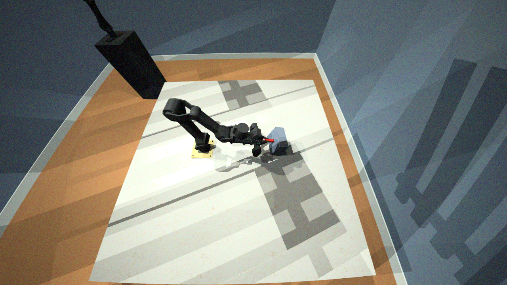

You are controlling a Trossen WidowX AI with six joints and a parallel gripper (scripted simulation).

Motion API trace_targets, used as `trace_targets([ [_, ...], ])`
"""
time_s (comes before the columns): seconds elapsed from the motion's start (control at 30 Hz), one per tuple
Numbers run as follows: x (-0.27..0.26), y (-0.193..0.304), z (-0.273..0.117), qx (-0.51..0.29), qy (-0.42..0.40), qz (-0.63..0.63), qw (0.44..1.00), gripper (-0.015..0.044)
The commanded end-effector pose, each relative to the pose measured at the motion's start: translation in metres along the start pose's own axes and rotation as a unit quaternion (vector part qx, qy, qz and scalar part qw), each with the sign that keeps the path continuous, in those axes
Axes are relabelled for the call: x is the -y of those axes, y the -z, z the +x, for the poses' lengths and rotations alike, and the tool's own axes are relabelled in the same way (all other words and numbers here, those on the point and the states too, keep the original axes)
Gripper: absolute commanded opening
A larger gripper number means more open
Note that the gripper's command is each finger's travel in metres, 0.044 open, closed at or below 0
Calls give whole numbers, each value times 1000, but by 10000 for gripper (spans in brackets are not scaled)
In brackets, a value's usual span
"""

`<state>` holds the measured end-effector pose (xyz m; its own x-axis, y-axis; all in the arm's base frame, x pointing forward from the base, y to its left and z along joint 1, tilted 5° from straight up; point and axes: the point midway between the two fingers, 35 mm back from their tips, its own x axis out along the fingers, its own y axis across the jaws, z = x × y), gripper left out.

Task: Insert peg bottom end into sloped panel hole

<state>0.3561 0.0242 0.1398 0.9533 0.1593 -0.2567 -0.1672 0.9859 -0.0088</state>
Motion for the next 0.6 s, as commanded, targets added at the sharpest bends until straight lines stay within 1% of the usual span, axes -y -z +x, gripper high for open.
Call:
trace_targets([
  [0.0,0,2,3,-3,1,2,1000,0],
  [0.57,1,2,14,-2,1,2,1000,0],
])
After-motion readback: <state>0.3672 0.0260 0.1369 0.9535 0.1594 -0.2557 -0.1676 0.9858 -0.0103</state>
